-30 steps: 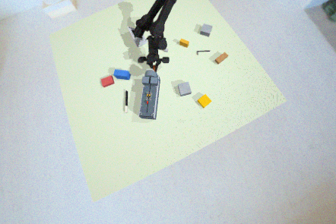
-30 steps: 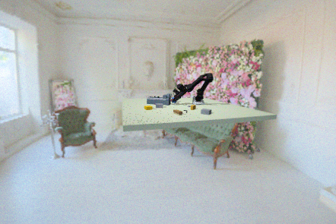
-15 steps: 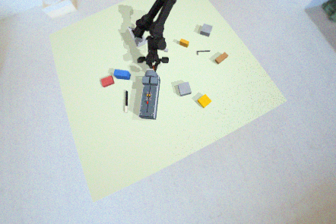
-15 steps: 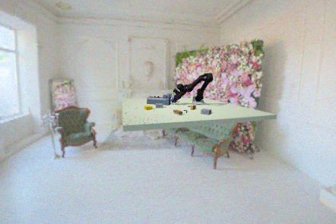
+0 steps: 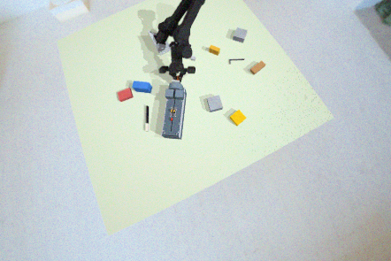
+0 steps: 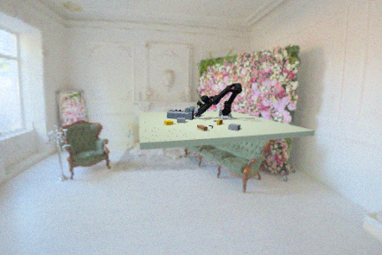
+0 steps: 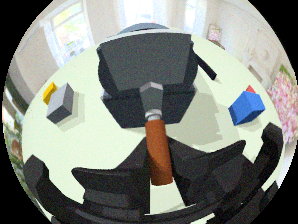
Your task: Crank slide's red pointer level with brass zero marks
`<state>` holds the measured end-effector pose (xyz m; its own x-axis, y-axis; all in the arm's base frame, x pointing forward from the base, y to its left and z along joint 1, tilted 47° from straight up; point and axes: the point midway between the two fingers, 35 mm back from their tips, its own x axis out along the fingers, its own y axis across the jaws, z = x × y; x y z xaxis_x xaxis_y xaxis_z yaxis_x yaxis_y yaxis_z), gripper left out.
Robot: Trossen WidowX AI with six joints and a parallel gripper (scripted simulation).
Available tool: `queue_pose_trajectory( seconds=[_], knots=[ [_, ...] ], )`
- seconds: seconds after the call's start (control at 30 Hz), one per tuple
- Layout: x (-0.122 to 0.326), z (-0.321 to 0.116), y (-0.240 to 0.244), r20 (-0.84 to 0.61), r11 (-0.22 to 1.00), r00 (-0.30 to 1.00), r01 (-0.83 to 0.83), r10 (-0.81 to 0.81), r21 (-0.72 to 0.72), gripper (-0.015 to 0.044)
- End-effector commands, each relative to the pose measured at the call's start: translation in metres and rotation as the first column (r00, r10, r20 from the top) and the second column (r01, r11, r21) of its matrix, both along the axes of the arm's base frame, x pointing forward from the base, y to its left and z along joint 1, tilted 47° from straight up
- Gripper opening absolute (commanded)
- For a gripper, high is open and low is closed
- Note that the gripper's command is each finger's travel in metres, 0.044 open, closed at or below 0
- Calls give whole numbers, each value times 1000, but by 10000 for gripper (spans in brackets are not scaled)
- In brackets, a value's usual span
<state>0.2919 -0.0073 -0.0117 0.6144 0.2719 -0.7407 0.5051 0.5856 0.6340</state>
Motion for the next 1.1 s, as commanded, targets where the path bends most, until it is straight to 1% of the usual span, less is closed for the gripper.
queue_pose_trajectory(
  seconds=[0.0,1.07],
  knots=[
    [-5,-5,-6,-20,1000,1000,16,-16,-8,0],
    [-14,-4,-28,-20,1000,1000,16,-16,-10,0]
  ],
)
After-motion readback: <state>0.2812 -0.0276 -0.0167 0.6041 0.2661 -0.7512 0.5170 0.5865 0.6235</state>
